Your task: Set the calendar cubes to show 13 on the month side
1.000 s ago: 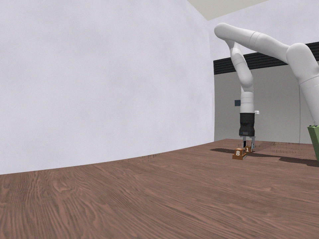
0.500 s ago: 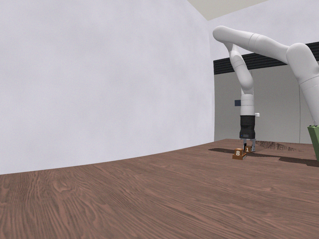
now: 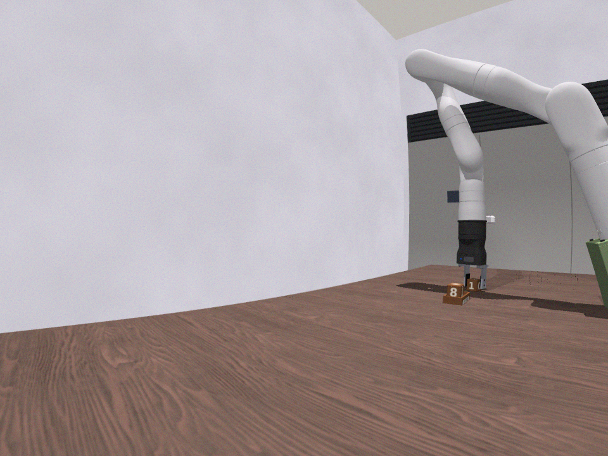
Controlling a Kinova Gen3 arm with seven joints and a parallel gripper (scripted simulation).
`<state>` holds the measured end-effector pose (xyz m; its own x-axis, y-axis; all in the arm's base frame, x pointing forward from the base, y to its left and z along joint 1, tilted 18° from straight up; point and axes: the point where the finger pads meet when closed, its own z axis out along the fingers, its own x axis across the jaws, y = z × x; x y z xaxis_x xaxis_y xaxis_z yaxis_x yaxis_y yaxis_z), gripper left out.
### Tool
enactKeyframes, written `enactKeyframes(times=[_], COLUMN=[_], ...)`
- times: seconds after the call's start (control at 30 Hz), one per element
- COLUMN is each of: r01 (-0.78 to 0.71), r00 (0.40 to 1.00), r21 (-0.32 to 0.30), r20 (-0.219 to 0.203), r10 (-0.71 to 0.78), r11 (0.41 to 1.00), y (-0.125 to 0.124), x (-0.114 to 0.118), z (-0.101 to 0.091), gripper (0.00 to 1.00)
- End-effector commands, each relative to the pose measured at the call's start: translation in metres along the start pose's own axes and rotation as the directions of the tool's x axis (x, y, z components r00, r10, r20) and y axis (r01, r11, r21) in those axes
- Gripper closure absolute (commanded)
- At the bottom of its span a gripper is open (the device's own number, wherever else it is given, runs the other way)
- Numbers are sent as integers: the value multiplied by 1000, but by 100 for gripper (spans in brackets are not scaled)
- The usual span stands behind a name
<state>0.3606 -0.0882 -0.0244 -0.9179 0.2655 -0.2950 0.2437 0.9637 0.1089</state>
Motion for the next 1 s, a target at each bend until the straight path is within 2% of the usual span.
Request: enactKeyframes(times=[0.0,0.5,0.53,0.97], r01=[0,0,0,0], r00=[1000,1000,1000,1000], r21=[0,0,0,0], r20=[1,1,1,1], r10=[0,0,0,0], r11=[1000,1000,1000,1000], y=[0,0,0,0], x=[0,0,0,0], z=[0,0,0,0], gripper=[10,10,40,40])
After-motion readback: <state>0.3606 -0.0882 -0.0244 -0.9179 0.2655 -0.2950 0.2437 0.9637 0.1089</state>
